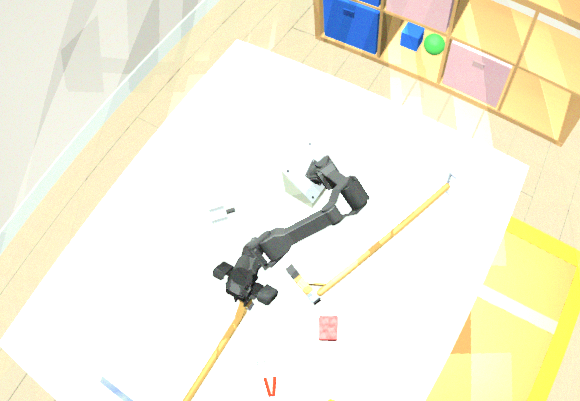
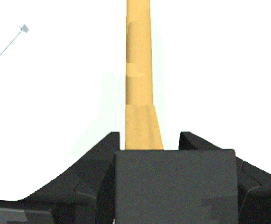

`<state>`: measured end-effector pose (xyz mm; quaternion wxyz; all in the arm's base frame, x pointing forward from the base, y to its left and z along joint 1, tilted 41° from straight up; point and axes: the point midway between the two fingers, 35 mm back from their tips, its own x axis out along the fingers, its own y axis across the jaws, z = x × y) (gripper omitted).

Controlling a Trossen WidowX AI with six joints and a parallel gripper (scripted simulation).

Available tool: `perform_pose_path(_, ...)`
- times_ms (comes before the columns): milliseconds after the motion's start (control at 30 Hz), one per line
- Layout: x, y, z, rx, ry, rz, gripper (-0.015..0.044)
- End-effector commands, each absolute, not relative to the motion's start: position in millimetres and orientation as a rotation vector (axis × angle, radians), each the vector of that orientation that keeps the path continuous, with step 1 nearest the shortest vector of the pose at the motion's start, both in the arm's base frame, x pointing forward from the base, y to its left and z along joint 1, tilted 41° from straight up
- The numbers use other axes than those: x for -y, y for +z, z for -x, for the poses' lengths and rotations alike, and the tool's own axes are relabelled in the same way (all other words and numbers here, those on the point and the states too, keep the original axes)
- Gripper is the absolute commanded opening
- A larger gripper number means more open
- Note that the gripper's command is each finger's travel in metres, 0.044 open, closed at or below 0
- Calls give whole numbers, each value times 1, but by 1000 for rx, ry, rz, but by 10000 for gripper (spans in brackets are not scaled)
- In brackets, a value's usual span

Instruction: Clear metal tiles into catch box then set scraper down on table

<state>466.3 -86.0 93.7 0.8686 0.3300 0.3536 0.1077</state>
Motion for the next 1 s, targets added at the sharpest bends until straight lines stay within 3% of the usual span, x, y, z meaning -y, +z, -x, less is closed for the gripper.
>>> perform_pose_path(0,90,98,-461,-724,225,-684,0)
perform_pose_path(967,87,98,-430,-724,223,-684,0)
